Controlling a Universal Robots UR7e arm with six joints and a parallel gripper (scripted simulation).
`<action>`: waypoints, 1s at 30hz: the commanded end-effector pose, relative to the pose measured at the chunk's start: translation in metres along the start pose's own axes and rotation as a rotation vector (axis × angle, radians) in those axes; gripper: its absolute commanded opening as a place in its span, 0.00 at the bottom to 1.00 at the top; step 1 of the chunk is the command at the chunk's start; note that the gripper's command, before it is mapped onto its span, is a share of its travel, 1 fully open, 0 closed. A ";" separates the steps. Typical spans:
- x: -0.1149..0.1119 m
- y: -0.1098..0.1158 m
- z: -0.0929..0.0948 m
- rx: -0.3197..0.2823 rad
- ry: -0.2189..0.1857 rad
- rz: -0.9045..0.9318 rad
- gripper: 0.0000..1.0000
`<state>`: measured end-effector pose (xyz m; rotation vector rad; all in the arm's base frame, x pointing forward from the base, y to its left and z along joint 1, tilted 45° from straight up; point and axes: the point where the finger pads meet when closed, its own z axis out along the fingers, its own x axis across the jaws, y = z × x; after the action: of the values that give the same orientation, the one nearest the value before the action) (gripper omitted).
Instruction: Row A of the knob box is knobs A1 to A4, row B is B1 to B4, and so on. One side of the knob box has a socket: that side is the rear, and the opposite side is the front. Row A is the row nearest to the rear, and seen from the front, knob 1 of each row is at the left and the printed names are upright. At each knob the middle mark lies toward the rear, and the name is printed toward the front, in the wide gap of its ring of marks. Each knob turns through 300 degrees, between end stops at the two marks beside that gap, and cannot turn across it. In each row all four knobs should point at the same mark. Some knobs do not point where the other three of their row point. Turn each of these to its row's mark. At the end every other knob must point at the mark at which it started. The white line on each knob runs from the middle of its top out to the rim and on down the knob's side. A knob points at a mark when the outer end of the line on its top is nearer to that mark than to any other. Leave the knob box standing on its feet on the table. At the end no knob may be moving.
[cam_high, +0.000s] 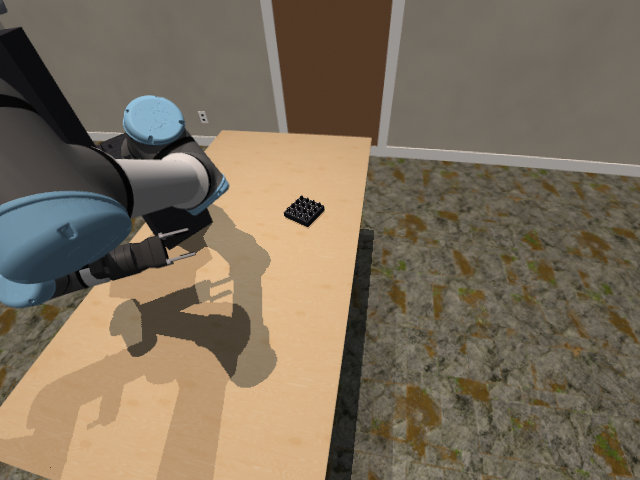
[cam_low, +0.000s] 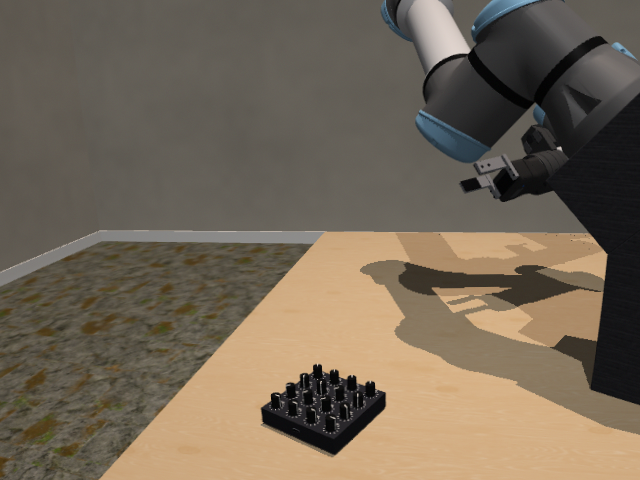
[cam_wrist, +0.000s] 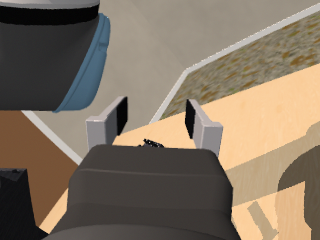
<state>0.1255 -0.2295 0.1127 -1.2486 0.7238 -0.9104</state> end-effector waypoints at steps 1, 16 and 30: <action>0.000 0.000 0.000 0.000 0.000 0.000 1.00; 0.000 0.000 0.000 0.000 0.000 0.000 1.00; 0.000 0.000 0.001 -0.005 -0.008 -0.002 1.00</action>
<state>0.1257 -0.2292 0.1127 -1.2522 0.7219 -0.9083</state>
